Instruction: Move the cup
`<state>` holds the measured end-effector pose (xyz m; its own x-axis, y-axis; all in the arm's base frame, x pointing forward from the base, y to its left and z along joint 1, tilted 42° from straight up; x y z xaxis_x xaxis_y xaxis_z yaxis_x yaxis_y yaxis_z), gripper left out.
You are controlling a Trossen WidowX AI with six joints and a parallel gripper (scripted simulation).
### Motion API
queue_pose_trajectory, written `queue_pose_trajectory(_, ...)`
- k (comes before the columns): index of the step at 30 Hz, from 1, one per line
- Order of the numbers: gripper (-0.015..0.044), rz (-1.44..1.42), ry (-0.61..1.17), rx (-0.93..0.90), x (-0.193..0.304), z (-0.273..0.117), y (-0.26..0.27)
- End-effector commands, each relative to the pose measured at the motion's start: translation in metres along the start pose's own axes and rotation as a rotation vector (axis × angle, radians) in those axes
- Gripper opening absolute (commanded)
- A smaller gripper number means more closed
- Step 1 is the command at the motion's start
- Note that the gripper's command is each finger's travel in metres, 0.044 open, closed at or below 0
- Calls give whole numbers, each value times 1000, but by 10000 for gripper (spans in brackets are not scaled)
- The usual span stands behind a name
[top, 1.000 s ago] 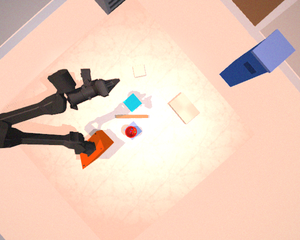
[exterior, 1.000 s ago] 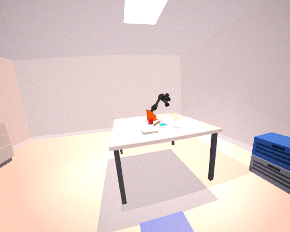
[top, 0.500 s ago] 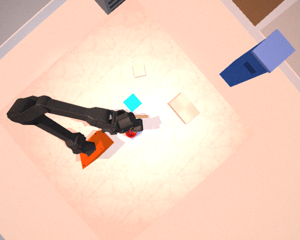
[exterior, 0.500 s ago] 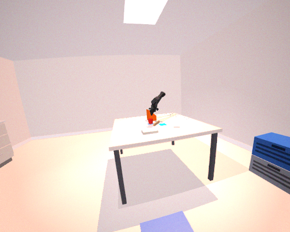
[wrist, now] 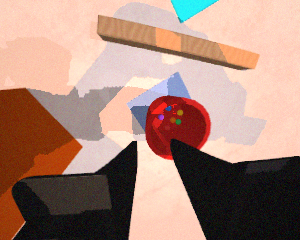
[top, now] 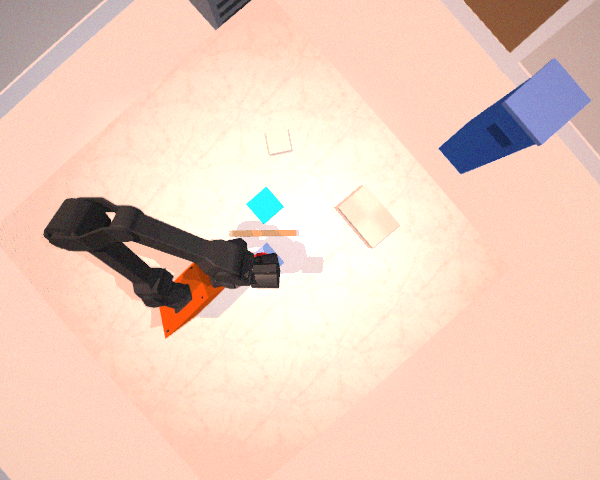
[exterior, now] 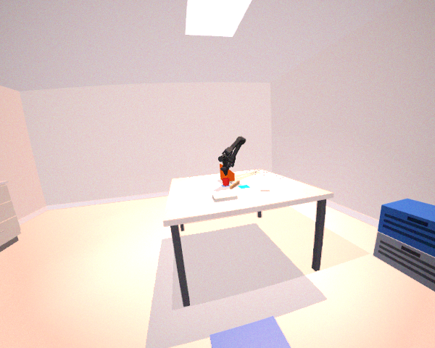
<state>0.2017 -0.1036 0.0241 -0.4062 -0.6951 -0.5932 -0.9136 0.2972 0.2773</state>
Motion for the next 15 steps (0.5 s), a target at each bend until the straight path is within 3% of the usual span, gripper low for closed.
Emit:
queue_pose_trajectory(1, 148, -2, -5, -1, 0, 5, 0)
queue_pose_trajectory(15, 148, -1, -4, 0, 0, 29, -1)
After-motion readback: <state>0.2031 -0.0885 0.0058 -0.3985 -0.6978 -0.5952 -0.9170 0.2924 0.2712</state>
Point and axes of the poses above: the point midway between the two fingers, 35 mm back from their tips, its own z axis out along the fingers, its own y axis across the jaws, x = y × z, the point moved 10 cm from there along -z, back along the fingers, and after that the axes turned 7 degrees about -z, right-handed, at the moved point
